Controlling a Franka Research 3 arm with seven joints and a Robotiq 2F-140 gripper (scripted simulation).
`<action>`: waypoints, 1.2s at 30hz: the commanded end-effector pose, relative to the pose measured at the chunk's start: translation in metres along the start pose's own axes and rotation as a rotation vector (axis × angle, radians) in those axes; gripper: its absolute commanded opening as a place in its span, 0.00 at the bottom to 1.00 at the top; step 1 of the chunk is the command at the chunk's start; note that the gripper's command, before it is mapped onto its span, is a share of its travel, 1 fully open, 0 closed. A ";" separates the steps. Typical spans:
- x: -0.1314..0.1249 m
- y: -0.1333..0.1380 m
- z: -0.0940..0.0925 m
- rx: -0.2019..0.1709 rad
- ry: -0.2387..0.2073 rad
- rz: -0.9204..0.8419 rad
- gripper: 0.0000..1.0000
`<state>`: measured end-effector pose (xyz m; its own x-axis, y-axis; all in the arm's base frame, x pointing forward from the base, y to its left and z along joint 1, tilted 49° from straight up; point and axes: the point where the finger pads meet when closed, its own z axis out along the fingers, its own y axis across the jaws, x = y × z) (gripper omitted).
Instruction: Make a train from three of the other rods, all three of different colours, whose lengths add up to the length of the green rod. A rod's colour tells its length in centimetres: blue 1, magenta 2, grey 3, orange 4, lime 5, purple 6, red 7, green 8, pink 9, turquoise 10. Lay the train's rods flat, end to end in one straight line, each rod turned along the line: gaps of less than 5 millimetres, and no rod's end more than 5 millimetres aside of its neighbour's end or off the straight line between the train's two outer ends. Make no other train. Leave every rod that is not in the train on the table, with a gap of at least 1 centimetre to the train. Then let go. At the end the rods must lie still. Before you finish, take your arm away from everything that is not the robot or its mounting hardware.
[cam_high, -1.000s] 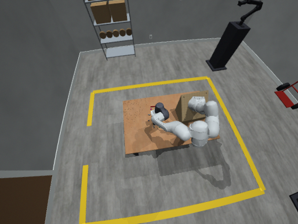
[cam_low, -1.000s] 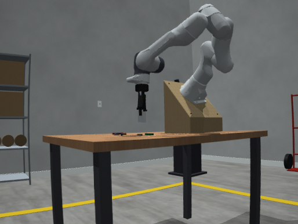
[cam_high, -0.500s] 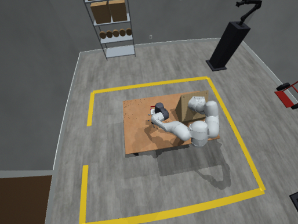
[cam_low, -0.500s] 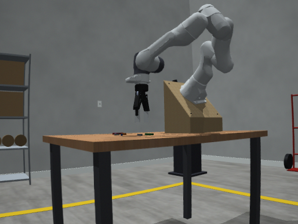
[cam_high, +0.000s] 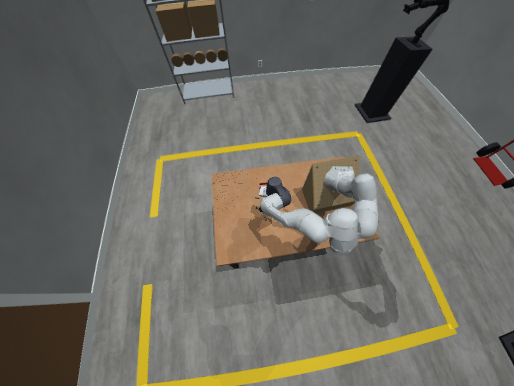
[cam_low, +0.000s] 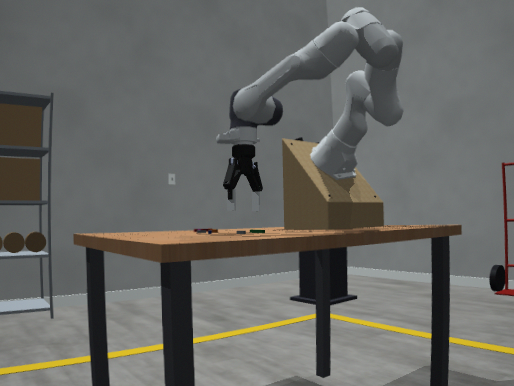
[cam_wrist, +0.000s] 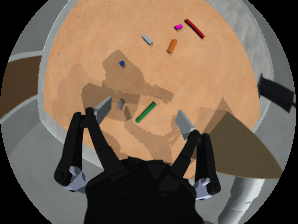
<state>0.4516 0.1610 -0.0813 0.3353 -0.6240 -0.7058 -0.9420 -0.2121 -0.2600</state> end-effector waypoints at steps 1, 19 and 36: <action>0.000 -0.001 0.000 -0.009 -0.001 0.139 1.00; 0.002 -0.003 0.000 -0.009 0.000 0.430 1.00; 0.002 -0.006 0.000 -0.009 0.001 0.680 1.00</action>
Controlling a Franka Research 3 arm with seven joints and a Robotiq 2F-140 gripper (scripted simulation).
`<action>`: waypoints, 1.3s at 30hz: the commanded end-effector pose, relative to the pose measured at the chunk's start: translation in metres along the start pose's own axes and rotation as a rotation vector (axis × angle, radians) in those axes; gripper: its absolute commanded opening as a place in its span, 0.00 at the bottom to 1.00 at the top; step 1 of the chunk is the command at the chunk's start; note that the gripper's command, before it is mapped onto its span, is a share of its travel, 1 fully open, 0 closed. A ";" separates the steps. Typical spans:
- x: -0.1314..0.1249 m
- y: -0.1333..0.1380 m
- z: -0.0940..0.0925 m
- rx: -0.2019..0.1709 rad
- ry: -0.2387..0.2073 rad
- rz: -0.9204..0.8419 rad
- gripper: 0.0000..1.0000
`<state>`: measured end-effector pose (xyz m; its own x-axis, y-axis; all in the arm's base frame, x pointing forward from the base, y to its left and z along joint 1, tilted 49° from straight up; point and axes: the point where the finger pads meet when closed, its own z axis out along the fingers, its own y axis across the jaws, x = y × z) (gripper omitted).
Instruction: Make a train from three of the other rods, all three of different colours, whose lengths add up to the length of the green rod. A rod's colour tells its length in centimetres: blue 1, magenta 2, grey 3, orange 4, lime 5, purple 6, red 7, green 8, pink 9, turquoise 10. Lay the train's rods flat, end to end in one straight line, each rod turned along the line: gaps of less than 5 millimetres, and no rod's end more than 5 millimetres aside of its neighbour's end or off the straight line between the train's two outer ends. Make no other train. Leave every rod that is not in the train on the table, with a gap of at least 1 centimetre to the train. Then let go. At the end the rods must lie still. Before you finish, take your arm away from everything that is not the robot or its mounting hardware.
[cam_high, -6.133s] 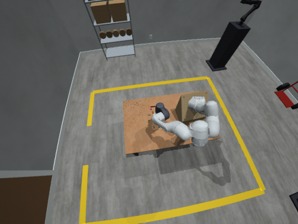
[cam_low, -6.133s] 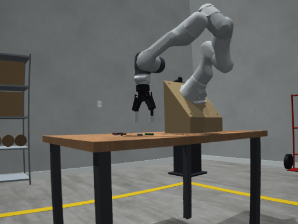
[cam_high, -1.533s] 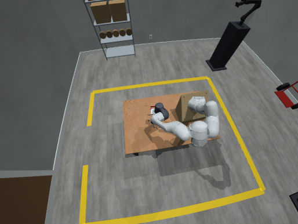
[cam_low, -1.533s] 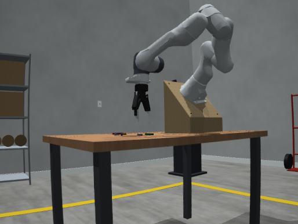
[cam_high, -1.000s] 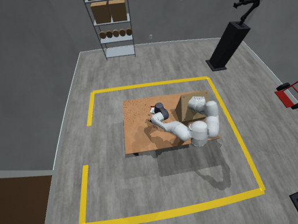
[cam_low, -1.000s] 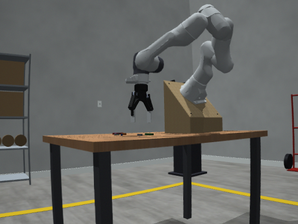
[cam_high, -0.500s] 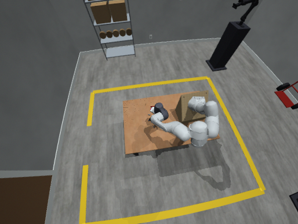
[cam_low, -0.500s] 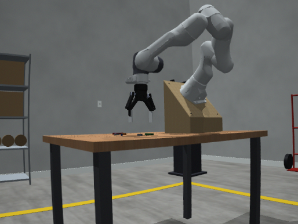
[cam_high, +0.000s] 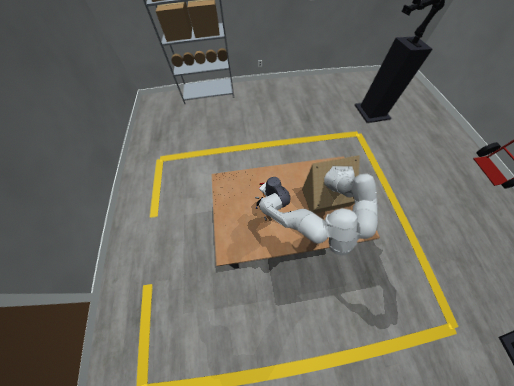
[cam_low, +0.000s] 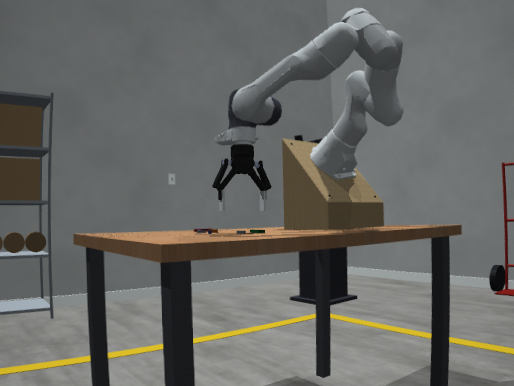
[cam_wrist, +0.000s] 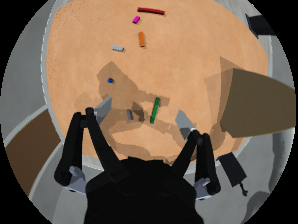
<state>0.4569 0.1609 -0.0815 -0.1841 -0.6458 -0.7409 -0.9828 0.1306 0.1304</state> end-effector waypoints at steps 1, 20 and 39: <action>0.000 -0.001 0.000 -0.008 0.004 0.167 1.00; 0.000 -0.004 0.000 -0.008 0.005 0.447 1.00; -0.001 -0.007 0.000 -0.007 0.006 0.727 1.00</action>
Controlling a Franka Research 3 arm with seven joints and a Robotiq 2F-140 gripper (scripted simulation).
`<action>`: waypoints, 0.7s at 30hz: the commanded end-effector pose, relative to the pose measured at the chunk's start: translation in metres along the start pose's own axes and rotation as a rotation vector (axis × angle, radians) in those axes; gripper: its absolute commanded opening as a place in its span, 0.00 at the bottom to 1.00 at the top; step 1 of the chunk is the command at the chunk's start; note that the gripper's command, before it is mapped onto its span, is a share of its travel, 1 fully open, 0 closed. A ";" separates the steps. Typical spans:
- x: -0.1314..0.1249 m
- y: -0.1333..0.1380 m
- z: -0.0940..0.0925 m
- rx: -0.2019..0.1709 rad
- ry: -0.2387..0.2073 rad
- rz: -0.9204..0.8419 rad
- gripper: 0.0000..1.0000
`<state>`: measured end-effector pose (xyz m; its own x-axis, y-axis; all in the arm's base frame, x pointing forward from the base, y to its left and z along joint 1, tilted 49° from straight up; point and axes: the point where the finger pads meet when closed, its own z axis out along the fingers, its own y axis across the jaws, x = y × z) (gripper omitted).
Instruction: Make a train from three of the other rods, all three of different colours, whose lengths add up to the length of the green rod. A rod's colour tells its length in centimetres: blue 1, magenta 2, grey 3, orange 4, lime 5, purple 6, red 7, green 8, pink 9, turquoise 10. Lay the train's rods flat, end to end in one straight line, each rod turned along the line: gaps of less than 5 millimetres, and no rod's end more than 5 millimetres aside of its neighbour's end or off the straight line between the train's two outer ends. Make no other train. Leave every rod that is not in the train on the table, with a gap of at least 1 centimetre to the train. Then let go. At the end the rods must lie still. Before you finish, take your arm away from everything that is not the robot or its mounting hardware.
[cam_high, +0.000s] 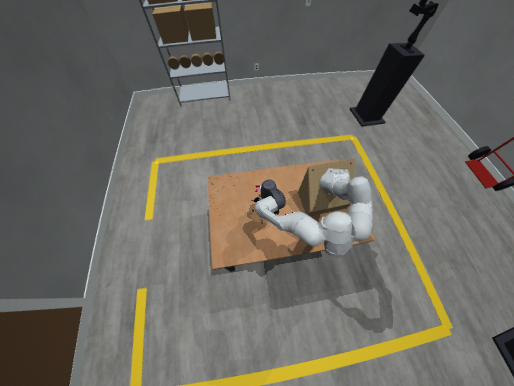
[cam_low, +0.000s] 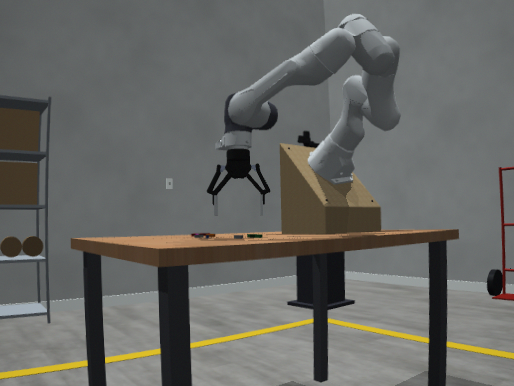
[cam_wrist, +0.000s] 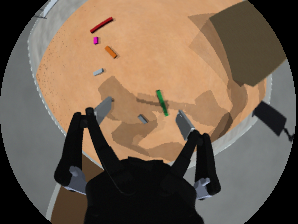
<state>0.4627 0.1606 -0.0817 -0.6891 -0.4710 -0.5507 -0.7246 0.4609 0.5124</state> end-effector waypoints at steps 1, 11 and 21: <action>-0.001 -0.001 0.000 -0.005 0.008 0.167 1.00; -0.001 -0.002 0.000 -0.004 0.008 0.287 1.00; -0.003 -0.003 0.000 -0.004 0.009 0.462 1.00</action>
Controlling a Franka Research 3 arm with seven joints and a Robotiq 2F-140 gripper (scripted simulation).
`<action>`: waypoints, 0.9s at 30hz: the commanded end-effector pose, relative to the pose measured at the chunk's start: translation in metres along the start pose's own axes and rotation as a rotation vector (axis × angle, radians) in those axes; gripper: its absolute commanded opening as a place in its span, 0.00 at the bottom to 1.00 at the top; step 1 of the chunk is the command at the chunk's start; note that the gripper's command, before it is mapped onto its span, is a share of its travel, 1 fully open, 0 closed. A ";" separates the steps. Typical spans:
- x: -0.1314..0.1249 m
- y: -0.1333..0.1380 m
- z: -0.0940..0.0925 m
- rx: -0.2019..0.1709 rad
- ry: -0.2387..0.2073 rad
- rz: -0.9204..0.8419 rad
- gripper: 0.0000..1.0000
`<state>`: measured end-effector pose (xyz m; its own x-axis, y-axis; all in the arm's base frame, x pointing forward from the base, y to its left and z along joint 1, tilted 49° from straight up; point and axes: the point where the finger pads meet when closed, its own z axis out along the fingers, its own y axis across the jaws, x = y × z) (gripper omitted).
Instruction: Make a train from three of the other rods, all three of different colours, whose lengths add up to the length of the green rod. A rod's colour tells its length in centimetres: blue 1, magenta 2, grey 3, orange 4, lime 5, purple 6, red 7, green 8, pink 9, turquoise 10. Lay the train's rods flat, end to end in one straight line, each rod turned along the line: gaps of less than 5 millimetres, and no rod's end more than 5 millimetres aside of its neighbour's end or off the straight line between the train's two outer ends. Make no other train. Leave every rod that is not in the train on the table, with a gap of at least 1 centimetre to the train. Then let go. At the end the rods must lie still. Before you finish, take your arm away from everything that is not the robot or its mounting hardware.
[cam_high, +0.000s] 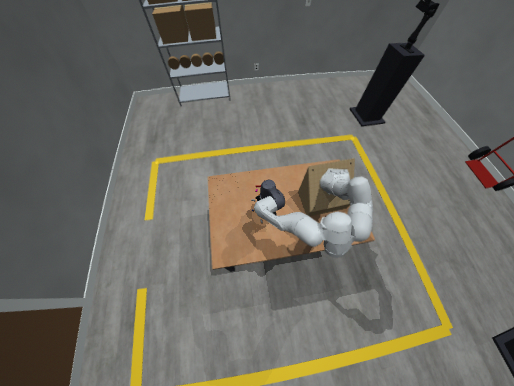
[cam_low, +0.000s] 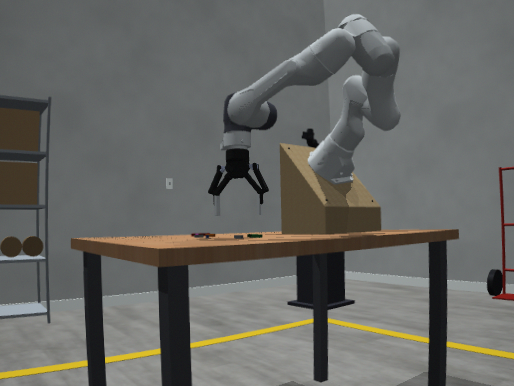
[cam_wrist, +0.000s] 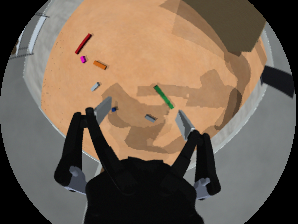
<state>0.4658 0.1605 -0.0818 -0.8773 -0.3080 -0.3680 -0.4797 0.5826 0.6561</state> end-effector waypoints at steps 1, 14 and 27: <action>-0.001 -0.001 0.000 -0.002 0.009 0.167 1.00; -0.002 -0.002 0.000 -0.001 0.009 0.358 1.00; -0.004 -0.003 0.000 0.000 0.009 0.548 1.00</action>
<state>0.4697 0.1604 -0.0820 -0.9945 -0.0598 -0.0865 -0.1045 0.6564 0.7471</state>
